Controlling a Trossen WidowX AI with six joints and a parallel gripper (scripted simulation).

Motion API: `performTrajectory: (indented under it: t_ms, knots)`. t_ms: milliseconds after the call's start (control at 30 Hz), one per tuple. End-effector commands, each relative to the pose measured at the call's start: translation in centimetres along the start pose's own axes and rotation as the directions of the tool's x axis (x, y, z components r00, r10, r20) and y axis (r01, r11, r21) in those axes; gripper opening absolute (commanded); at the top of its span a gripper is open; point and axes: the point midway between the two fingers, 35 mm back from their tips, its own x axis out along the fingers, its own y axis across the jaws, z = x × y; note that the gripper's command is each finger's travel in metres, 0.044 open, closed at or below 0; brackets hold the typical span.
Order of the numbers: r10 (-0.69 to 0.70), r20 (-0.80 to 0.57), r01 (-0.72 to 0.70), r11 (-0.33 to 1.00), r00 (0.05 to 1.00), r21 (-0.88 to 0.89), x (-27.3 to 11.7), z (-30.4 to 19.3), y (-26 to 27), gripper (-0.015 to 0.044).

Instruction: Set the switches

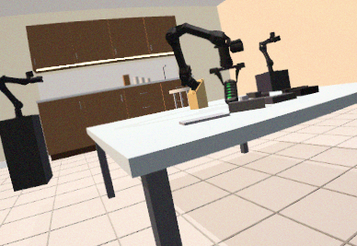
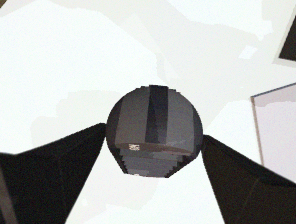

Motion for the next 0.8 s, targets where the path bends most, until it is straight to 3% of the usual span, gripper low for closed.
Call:
performTrajectory:
  t_ms: [0,767]
  knots:
    - [-0.006,-0.001,0.006,1.0,1.0,0.004,-0.4,-0.7,-0.1,0.0336]
    - [-0.006,0.048,0.006,1.0,0.999,0.005,-1.3,-2.5,-0.1,0.0336]
